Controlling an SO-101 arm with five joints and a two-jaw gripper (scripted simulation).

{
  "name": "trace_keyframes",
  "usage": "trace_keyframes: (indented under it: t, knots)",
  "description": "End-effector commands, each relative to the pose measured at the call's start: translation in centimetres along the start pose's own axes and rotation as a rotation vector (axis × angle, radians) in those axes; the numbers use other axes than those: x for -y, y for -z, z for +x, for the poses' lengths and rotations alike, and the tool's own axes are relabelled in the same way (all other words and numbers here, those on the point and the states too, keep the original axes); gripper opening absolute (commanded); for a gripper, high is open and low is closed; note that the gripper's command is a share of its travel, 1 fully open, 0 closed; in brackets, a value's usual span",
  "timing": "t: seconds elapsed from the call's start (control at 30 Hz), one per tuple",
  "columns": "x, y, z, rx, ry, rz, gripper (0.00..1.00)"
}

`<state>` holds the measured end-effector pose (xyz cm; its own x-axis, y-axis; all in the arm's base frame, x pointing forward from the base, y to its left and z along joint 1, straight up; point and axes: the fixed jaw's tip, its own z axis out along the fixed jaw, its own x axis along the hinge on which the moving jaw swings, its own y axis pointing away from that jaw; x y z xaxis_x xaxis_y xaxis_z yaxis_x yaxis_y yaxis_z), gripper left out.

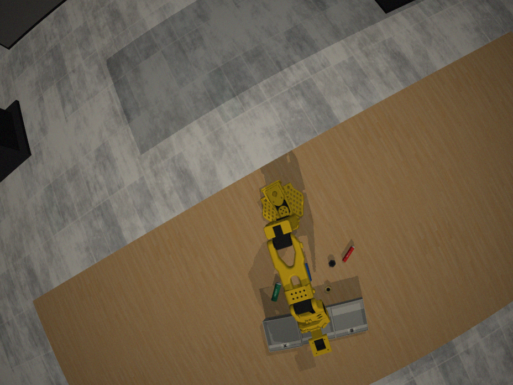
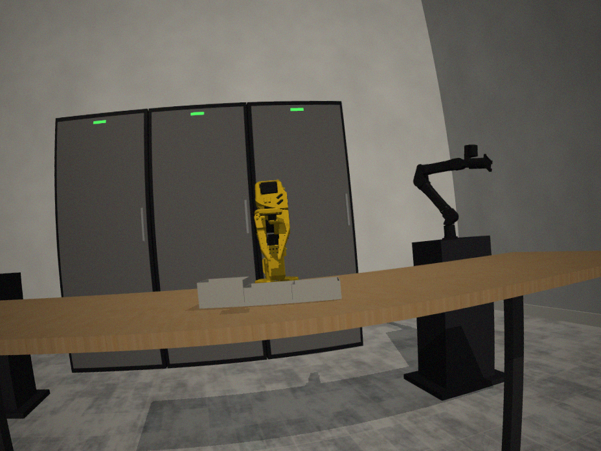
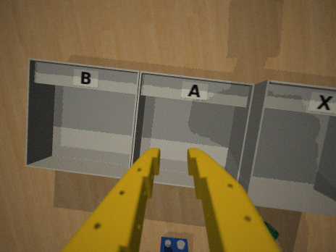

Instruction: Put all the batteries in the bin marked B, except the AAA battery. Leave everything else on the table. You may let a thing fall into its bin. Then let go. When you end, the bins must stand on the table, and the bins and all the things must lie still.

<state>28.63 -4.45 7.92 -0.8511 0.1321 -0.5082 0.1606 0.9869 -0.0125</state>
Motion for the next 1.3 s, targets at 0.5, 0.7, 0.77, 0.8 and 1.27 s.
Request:
trace_keyframes:
  t: [0.5,0.7,0.77,0.8,1.27]
  knots:
    - [-6.9,0.9,-1.7,0.068,0.181,-0.121,0.07]
    - [-7.0,0.9,-1.7,0.068,0.185,-0.124,0.07]
    - [-7.0,0.4,-1.3,0.030,0.187,-0.121,0.07]
    - [-7.0,0.4,-1.3,0.030,0.187,-0.121,0.07]
    - [-7.0,0.4,-1.3,0.030,0.187,-0.121,0.07]
